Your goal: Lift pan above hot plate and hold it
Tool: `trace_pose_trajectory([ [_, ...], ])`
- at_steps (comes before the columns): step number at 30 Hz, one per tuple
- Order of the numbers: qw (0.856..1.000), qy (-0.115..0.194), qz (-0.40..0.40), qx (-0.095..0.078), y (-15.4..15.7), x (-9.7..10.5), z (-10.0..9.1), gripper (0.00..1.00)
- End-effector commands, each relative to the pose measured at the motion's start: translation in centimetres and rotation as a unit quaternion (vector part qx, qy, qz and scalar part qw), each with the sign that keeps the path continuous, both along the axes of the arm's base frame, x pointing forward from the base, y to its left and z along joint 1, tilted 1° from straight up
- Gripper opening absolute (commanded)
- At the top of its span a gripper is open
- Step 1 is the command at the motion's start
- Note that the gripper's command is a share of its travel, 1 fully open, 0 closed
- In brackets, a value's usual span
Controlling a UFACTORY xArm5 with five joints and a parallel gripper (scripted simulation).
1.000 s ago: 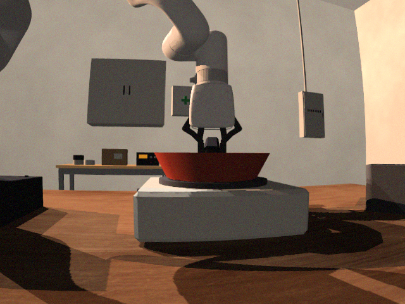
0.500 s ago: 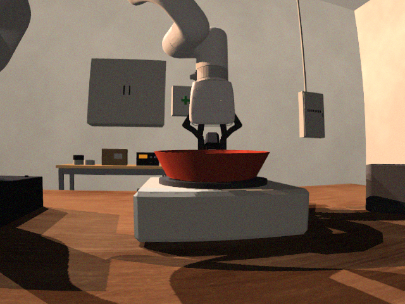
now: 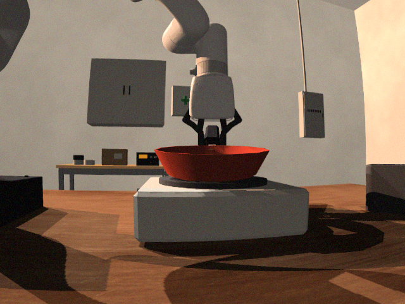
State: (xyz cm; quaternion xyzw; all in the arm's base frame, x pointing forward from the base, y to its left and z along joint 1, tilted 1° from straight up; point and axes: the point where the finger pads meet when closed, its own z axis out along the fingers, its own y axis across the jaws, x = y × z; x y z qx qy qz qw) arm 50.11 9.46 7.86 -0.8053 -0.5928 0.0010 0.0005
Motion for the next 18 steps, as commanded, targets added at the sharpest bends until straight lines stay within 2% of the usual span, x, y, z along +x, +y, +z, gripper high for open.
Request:
trace_pose_trajectory([
  [1, 1.0, -0.003, 0.0, 0.0, 0.0, 0.1, 0.6, 0.0],
  [18, 1.0, -0.003, 0.0, 0.0, 0.0, 0.1, 2.7, 0.0],
])
